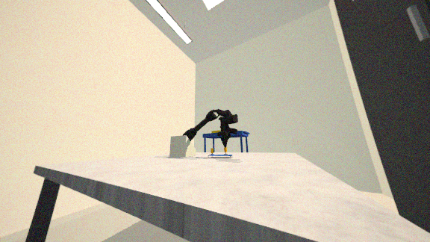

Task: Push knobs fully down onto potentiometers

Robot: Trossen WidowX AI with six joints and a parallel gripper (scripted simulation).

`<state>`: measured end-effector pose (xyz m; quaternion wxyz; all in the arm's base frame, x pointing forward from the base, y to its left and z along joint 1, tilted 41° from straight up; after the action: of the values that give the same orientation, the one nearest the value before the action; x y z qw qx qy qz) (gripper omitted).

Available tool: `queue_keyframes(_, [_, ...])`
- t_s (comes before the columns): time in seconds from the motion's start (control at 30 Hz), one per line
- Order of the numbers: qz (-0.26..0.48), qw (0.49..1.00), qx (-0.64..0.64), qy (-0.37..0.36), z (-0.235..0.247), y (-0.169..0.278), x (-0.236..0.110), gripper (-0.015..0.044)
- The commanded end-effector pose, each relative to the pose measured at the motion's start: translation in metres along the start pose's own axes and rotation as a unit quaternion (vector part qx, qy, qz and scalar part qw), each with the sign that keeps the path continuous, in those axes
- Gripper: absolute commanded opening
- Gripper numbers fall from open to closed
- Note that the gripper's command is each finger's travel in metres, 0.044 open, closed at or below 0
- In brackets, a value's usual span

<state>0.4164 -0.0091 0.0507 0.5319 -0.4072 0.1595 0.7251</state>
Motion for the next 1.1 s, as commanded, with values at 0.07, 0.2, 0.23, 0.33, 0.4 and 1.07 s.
queue_keyframes(0.07, [0.001, 1.000, 0.000, -0.002, 0.0008, -0.0003, 0.0041, 0.0000])
queue_keyframes(0.2, [0.001, 1.000, 0.000, -0.002, 0.0008, -0.0003, 0.0042, 0.0000])
queue_keyframes(0.23, [0.001, 1.000, 0.000, -0.002, 0.0008, -0.0003, 0.0042, 0.0000])
queue_keyframes(0.33, [0.001, 1.000, 0.000, -0.002, 0.0008, -0.0003, 0.0042, 0.0000])
queue_keyframes(0.4, [0.001, 1.000, 0.000, -0.002, 0.0008, -0.0003, 0.0042, 0.0000])
queue_keyframes(1.07, [0.001, 1.000, 0.000, -0.002, 0.0009, -0.0003, 0.0086, 0.0000])
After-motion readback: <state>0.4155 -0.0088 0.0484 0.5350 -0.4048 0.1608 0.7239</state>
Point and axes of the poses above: the point midway between the two fingers, 35 mm back from their tips, its own x axis out along the fingers, its own z axis across the jaws, y = z × x, the point moved 10 cm from there along -x, back along the fingers, and after that the axes turned 5 degrees about -x, right-handed, at the moved point
